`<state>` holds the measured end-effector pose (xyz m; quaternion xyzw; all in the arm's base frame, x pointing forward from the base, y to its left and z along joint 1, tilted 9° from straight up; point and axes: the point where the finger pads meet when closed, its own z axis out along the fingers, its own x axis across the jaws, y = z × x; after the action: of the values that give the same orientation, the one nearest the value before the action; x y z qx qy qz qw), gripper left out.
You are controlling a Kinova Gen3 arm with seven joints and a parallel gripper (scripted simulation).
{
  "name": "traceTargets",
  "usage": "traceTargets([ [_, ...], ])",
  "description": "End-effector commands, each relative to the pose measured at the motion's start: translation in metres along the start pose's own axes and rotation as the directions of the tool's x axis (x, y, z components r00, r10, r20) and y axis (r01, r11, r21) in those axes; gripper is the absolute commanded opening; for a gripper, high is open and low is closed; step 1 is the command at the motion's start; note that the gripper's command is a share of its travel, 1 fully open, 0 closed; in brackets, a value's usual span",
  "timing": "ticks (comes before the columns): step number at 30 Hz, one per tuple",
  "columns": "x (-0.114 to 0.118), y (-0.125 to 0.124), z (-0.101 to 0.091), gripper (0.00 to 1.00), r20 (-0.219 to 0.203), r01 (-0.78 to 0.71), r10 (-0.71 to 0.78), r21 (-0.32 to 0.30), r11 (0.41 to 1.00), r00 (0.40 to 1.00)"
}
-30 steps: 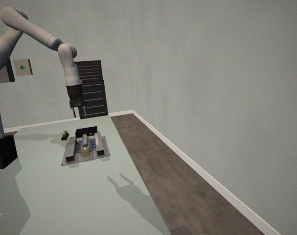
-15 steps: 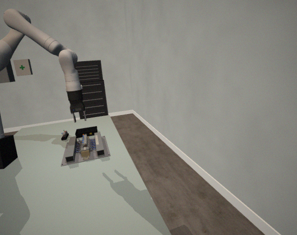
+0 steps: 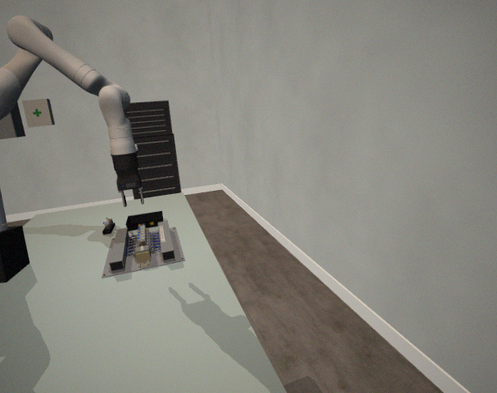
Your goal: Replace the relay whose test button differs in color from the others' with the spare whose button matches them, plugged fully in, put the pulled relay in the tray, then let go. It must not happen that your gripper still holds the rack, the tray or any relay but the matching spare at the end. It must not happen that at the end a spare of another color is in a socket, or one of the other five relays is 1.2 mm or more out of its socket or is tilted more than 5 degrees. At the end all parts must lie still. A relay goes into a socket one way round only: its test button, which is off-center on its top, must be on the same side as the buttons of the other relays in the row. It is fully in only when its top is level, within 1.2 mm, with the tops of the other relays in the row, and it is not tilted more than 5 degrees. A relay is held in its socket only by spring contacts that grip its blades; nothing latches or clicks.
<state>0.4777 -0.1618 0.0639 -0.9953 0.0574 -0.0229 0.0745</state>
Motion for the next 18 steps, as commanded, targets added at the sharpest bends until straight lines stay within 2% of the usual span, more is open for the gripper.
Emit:
traceTargets([
  [1, 0.0009, 0.0004, -0.0024, 1.00, -0.003, 0.000, 0.000, -0.001, 1.000, 1.000],
  [18, 0.0012, 0.0005, -0.0080, 1.00, -0.001, 0.000, 0.000, 0.000, 1.000, 1.000],
])
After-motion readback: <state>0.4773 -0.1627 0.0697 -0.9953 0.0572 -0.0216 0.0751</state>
